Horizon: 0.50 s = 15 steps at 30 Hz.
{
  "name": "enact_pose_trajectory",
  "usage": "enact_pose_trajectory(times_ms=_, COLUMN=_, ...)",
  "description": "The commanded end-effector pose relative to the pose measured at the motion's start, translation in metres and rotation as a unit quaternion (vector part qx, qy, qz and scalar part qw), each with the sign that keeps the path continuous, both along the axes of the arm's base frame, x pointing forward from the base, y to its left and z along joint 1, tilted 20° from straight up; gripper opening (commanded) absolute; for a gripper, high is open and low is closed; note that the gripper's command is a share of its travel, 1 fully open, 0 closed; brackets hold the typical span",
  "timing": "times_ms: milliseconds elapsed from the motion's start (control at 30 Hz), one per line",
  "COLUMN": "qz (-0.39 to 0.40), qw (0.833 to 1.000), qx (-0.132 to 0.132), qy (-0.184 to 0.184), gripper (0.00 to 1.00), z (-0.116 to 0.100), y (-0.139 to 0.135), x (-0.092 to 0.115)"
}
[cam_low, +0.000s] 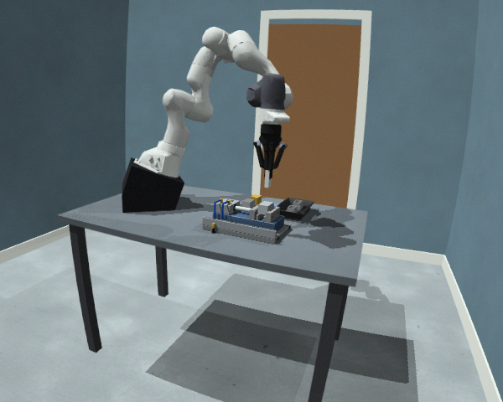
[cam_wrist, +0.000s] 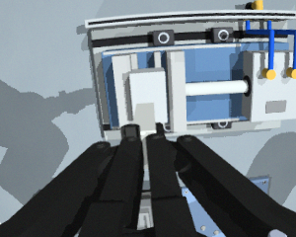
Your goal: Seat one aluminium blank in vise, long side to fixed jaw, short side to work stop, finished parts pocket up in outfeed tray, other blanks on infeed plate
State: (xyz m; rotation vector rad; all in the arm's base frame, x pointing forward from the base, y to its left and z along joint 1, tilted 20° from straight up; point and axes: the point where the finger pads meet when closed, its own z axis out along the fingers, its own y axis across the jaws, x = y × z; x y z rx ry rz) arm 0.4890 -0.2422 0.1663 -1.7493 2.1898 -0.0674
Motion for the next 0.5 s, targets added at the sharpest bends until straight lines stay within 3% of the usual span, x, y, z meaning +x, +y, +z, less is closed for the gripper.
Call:
enact_pose_trajectory(times_ms=0, qz=-0.003, qw=1.000, qx=0.001, qy=0.001, gripper=0.00, z=0.0010, y=-0.0016, x=-0.0009)
enact_pose_trajectory(times_ms=467, qz=-0.152, qw=0.987, qx=0.046, qy=0.028, gripper=0.00, z=-0.0010, y=-0.0100, x=-0.0028)
